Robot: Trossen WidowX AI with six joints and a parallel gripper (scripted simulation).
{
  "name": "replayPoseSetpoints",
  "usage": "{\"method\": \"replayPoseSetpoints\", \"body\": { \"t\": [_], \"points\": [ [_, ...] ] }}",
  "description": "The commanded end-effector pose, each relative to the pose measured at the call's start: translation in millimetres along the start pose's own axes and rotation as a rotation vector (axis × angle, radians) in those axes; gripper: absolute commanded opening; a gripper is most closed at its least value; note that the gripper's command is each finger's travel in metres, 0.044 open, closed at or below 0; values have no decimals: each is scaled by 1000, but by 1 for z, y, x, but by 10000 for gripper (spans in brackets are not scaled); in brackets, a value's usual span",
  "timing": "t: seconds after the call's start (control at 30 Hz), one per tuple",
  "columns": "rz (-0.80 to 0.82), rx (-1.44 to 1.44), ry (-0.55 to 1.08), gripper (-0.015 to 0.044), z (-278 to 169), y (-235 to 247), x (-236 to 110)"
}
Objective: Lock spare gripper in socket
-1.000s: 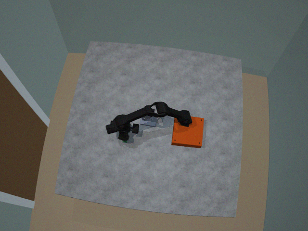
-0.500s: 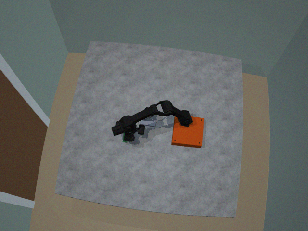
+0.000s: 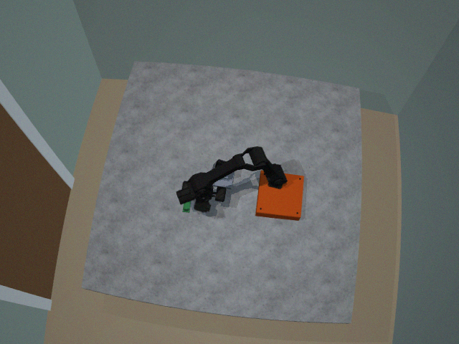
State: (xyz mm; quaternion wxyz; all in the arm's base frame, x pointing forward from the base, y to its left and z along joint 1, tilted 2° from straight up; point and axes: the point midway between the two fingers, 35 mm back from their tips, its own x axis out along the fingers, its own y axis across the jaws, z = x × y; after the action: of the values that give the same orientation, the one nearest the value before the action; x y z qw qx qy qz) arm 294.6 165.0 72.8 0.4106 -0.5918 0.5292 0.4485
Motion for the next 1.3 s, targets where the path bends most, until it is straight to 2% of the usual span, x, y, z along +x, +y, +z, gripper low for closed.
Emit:
{"method": "replayPoseSetpoints", "body": {
  "t": [0.0,0.3,0.63,0.77,1.27],
  "points": [
    [4,9,-2,0,-1,11,0],
    [7,16,-2,0,-2,27,2],
    [9,19,-5,0,10,28,45],
    [6,21,-5,0,12,31,51],
    [6,21,-6,0,1,30,51]
  ]
}}
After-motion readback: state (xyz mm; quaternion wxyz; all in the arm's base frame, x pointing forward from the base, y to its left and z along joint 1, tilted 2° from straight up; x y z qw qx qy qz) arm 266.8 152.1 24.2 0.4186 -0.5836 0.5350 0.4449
